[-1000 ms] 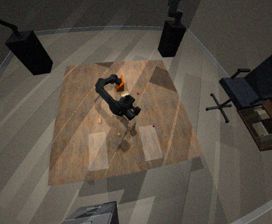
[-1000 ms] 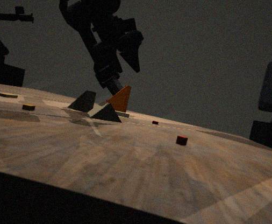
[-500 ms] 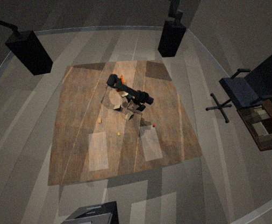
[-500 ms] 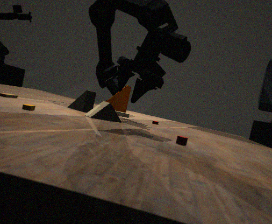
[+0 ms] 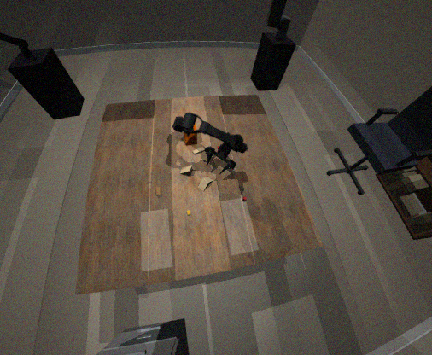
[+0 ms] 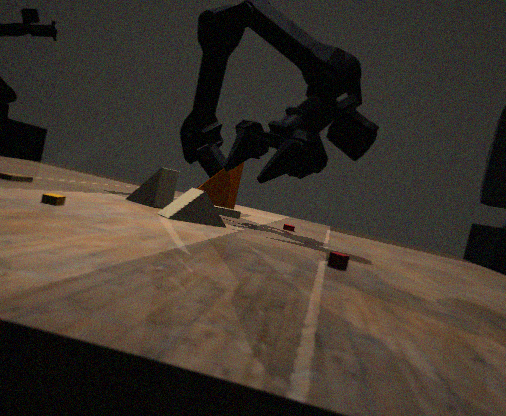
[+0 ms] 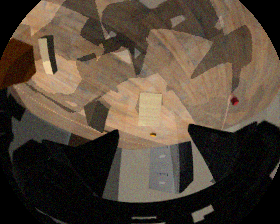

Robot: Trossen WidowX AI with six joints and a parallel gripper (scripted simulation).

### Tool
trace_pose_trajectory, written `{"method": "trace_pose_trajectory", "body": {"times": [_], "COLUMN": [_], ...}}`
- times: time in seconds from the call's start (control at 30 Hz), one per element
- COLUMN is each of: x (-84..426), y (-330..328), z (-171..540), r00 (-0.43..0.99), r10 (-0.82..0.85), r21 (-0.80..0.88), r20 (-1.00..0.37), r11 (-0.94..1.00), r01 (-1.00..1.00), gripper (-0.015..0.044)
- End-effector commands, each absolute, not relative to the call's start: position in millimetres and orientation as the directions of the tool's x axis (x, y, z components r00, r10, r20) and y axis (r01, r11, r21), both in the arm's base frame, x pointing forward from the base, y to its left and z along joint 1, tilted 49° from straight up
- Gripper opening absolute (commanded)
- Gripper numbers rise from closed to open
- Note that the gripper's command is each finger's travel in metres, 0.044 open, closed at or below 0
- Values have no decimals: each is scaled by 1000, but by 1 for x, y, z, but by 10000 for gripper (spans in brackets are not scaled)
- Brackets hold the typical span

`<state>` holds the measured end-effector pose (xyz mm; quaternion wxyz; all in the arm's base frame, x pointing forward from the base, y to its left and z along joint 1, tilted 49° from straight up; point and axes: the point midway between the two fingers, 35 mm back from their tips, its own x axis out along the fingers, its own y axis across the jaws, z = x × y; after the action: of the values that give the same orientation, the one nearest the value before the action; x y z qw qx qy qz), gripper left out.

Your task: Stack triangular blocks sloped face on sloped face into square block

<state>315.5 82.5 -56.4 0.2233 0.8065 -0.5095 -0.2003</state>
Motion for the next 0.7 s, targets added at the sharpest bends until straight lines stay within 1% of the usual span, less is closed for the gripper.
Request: {"method": "trace_pose_trajectory", "body": {"times": [0.0,0.37,0.67], "x": [315,326,339], "y": [81,59,43], "z": [-59,-92,-104], "r00": [417,440,461], "r10": [-904,-883,-868], "r21": [564,536,504], "r20": [-92,-166,-182], "r11": [-393,-455,-485], "r01": [-726,-711,-715], "gripper": [440,440,440]}}
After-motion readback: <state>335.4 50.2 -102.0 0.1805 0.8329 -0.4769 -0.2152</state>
